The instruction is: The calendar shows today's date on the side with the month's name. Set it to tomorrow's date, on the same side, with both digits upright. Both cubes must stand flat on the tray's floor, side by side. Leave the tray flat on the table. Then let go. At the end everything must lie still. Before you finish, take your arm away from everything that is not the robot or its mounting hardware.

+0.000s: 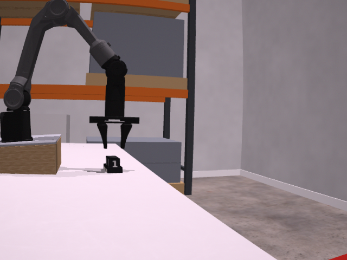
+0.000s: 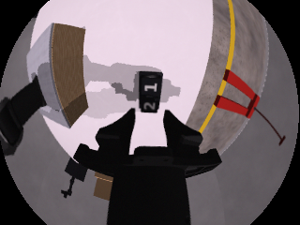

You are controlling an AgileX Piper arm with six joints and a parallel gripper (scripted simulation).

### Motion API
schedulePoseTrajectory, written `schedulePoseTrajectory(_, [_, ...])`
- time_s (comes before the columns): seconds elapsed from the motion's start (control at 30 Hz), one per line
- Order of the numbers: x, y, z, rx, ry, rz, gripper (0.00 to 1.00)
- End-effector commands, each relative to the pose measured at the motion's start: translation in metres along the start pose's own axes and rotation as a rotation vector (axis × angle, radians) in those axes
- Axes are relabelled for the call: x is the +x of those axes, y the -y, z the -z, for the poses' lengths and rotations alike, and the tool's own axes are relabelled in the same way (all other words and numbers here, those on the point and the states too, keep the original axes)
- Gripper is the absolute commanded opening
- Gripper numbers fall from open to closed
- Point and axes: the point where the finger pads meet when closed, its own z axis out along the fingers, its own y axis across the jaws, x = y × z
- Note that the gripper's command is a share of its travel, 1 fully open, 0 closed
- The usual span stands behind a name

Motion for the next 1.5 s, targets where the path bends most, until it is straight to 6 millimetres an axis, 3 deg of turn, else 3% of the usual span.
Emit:
schedulePoseTrajectory(0.0, [0.0, -0.001, -0.004, -0.005, 0.0, -0.001, 0.63])
schedulePoseTrajectory(0.4, [0.0, -0.001, -0.017, -0.004, 0.0, -0.001, 0.63])
schedulePoseTrajectory(1.47, [0.001, -0.001, -0.019, -0.003, 0.0, -0.001, 0.63])
